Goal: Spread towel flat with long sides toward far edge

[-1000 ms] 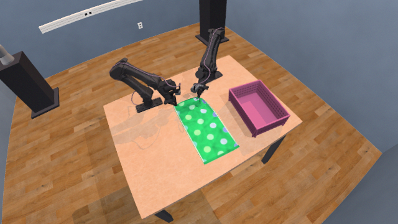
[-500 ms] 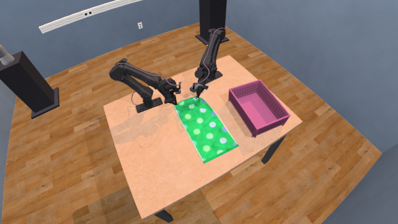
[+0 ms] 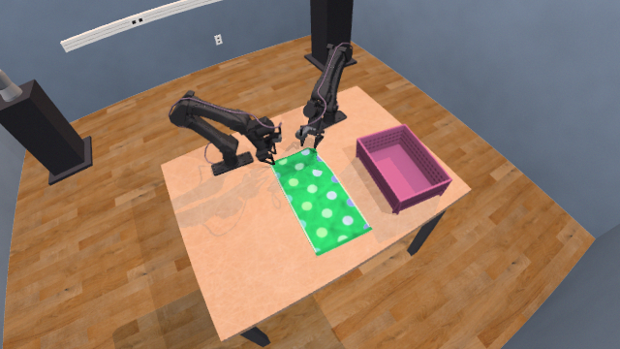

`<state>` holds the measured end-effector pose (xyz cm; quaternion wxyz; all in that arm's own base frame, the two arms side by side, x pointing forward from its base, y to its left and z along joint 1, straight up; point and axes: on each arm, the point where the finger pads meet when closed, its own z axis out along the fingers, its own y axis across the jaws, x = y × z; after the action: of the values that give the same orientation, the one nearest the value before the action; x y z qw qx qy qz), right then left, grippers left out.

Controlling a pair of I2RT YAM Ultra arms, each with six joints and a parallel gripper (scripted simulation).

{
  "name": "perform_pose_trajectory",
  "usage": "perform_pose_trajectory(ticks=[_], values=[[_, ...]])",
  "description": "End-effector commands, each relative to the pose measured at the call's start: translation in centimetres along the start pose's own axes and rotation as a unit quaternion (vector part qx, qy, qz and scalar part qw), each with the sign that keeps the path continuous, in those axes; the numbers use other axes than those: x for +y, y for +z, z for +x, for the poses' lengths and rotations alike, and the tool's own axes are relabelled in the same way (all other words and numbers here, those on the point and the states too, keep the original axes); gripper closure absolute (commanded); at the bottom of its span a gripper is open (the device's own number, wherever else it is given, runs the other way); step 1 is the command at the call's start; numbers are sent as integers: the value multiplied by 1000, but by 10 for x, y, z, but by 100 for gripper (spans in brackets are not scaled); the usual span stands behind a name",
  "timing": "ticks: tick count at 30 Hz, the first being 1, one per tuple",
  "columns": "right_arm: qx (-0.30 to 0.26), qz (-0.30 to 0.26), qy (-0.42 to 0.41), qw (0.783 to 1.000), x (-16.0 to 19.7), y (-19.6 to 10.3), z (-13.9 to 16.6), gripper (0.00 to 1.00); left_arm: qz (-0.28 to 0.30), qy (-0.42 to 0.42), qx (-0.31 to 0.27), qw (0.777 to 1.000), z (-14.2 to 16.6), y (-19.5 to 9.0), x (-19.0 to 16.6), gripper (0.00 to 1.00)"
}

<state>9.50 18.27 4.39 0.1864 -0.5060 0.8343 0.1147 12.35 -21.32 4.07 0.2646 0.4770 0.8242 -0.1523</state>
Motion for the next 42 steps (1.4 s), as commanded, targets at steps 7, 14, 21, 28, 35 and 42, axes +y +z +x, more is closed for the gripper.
perform_pose_trajectory(ticks=[7,14,21,28,35,42], values=[[-5,5,-1,1000,-1,-52,-21,36,1,-3,-13,1000,-36,-49,-1,36],[-29,27,43,998,-21,-54,-27,36,-24,-33,5,999,-46,-44,19,36],[-94,58,97,989,-57,-64,-62,36,-46,-75,4,996,-79,-45,49,36],[-96,90,149,980,-90,-73,-82,36,-71,-103,4,992,-106,-47,77,36],[-88,89,149,981,-90,-71,-78,36,-72,-102,-1,992,-108,-47,78,36],[-88,89,149,981,-90,-71,-78,36,-72,-102,-1,992,-108,-47,78,36]])
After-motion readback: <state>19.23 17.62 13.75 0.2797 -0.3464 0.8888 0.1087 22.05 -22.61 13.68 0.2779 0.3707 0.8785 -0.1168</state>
